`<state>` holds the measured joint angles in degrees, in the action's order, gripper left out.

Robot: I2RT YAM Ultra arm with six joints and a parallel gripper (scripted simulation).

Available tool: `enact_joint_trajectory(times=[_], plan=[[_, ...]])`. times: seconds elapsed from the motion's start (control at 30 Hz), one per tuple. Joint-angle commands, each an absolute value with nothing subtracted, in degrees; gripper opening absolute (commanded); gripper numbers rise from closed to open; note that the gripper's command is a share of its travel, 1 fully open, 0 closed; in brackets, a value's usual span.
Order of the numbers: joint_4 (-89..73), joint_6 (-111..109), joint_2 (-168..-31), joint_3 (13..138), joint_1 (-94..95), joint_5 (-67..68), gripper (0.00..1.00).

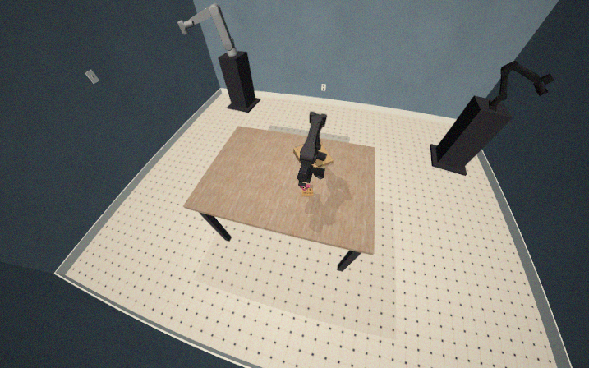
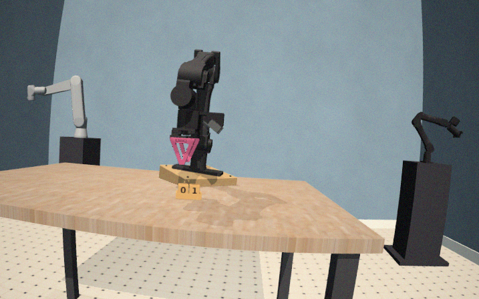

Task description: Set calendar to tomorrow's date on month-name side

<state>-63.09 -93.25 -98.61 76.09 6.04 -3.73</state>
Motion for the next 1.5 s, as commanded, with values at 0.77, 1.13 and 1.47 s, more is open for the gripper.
enact_joint_trajectory(times=[0.77, 1.13, 1.47], plan=[[-62.87, -102.89, -98.95, 75.56, 6.67, -3.96, 0.45], [-62.87, -102.89, -98.95, 75.56, 6.67, -3.96, 0.45], [-62.87, -102.89, -98.95, 75.55, 6.67, -3.96, 0.45]])
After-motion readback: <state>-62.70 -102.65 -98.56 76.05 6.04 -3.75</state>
